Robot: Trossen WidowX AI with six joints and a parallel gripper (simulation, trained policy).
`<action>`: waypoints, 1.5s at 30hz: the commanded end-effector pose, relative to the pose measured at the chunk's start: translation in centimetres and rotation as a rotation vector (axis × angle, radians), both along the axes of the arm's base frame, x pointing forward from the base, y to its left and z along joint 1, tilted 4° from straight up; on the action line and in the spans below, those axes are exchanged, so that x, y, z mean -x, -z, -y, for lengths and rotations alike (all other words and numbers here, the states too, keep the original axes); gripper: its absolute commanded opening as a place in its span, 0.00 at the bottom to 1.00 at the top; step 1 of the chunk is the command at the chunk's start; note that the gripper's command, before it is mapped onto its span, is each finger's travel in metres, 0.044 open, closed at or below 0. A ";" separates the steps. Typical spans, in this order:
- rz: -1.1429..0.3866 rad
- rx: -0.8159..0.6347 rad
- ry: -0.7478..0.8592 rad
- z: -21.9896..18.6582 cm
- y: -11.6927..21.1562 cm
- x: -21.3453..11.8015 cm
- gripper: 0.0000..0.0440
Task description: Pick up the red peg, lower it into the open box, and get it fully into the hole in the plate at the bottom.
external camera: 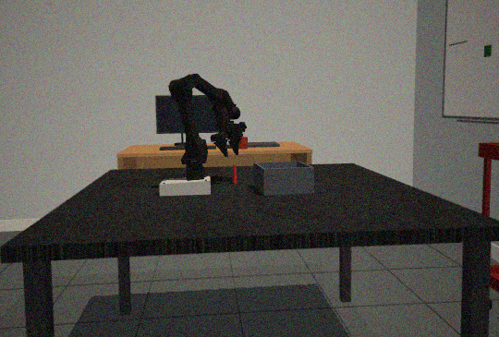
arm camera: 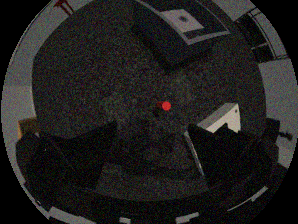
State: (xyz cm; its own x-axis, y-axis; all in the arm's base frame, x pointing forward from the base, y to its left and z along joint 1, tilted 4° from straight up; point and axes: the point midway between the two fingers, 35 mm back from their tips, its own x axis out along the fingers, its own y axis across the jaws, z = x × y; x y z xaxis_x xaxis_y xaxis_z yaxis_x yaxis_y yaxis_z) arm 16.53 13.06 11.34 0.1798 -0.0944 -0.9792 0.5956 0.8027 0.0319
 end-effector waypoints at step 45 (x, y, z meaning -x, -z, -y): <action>-0.169 0.126 0.086 3.2 9.4 -2.5 0.01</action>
State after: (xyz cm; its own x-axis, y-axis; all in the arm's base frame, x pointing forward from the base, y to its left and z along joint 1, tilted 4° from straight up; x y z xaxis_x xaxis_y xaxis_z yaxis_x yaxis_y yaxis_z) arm 18.35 10.01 1.12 -0.0223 -0.2173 -0.9759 0.6522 0.7366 -0.1790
